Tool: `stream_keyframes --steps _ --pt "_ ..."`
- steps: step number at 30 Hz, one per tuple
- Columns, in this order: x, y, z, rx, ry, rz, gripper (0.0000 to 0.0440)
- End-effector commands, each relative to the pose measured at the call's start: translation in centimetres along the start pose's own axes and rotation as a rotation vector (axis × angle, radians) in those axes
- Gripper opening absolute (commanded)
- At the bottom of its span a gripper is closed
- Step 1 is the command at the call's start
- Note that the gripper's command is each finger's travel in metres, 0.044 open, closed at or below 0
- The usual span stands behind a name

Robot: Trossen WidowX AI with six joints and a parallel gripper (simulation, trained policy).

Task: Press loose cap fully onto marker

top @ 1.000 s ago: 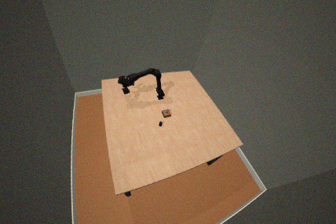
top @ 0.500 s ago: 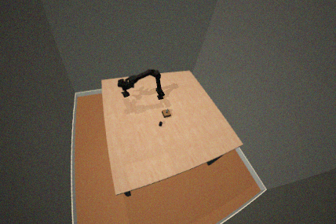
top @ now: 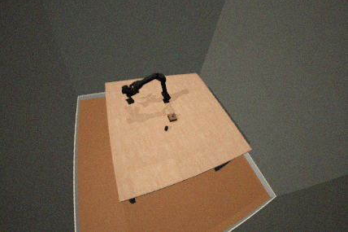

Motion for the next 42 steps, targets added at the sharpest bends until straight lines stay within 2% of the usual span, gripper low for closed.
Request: stream_keyframes --steps 1,42 --pt "0.1 -1.1 0.5 -0.004 0.006 0.023 0.03" --pt "4.6 -10.6 3.2 -0.067 0.062 0.231 0.0305"
Point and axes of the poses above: the point midway between the two fingers, 35 mm back from their tips, its own x axis back along the fingers, its own y axis across the jaws, z = x × y, the point moved 5 cm from there along x, back along the fingers, and after that the axes turned 10 degrees about -x, right-handed, at the moved point
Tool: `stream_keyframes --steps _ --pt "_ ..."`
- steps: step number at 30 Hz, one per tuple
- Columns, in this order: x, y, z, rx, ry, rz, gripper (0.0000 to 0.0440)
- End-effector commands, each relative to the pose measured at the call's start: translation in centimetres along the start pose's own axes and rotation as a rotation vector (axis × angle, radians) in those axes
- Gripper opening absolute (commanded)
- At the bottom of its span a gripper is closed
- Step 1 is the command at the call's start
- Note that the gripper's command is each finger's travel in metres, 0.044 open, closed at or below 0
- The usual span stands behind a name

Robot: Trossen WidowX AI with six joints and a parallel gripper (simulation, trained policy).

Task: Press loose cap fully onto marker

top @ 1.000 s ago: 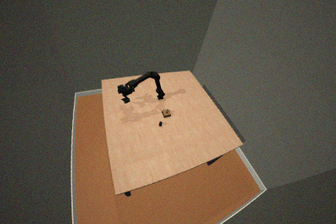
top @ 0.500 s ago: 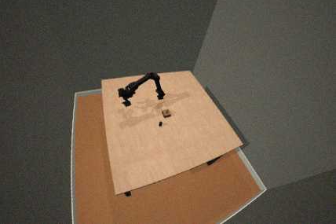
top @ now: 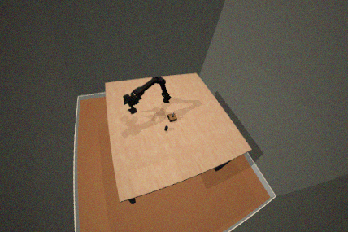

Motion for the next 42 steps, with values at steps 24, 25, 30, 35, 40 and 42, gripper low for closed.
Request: stream_keyframes --steps 24,25,30,35,40,42 --pt "2.6 -7.0 0.6 0.028 0.006 0.139 0.0307" --pt "2.7 -7.2 0.6 0.034 0.006 0.144 0.0307" --pt "3.4 -8.5 0.6 0.061 0.006 0.168 0.0308" --pt "4.0 -9.7 0.5 0.088 0.006 0.192 0.0308" --pt "4.7 -10.9 0.4 0.115 0.006 0.215 0.0309" --pt "5.0 -11.4 0.3 0.127 0.005 0.224 0.0309"
Point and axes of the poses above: the point midway between the two fingers, 35 mm back from their tips, its own x axis back along the fingers, its own y axis across the jaws, z = x × y, the point moved 5 cm from there along x, back along the fingers, and after that the axes turned 10 degrees about -x, right-handed, at the moved point
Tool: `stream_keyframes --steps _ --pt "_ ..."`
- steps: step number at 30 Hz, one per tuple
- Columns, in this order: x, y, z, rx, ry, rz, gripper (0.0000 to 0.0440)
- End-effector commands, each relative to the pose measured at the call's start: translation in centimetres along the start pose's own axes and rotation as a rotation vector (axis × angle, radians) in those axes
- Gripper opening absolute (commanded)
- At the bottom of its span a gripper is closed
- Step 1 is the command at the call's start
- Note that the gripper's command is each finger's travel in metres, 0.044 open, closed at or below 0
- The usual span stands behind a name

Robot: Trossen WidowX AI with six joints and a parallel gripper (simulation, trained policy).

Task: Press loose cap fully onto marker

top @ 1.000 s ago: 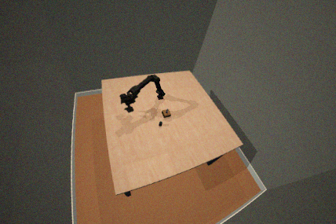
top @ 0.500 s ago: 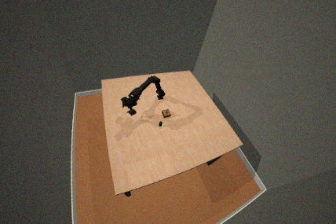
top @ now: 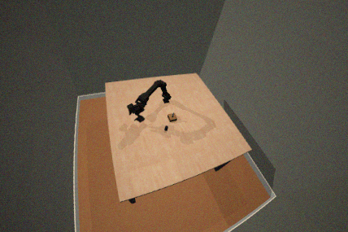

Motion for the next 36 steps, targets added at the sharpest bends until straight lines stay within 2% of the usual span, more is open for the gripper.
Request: stream_keyframes --steps 1,36 --pt "0.2 -1.2 0.1 0.019 -0.007 0.02 0.0309" --pt "3.4 -10.1 -1.3 0.212 -0.047 0.168 0.0311"
Point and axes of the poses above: the point midway between the two fingers, 35 mm back from their tips, its own x axis back along the fingers, its own y axis across the jaws, z = x × y, the point moved 5 cm from there along x, back along the fingers, and after that the axes turned 10 degrees about -x, right-handed, at the moved point
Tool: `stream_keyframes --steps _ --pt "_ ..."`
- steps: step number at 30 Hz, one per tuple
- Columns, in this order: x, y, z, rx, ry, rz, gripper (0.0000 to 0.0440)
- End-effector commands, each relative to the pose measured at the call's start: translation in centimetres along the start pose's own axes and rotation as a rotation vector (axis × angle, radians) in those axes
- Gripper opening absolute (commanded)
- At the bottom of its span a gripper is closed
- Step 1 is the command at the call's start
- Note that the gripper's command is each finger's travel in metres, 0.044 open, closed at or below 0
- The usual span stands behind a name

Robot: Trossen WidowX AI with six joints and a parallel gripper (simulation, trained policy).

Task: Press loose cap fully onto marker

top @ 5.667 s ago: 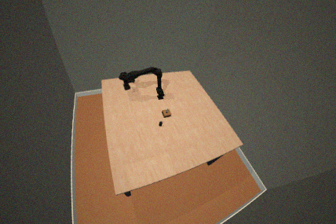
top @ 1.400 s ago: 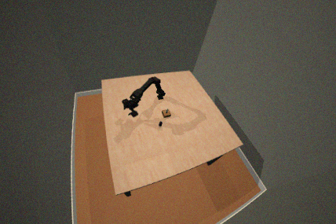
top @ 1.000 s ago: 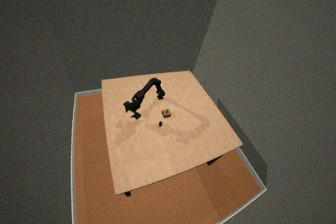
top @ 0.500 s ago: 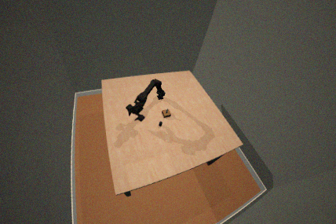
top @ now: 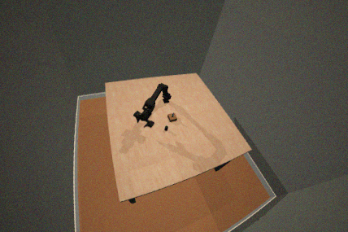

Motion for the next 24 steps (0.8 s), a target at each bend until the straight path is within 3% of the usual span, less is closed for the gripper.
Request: stream_keyframes --steps 1,24 --pt "0.0 -1.2 -0.1 0.019 -0.013 0.017 0.0311" --pt "1.0 -7.1 -2.0 0.151 -0.087 0.111 0.0308"
Point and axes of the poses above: the point midway between the two fingers, 35 mm back from their tips, its own x axis back along the fingers, its own y axis across the jaws, z = x × y, the point moved 5 cm from there along x, back along the fingers, and after that the axes turned 10 degrees about -x, right-handed, at the moved point
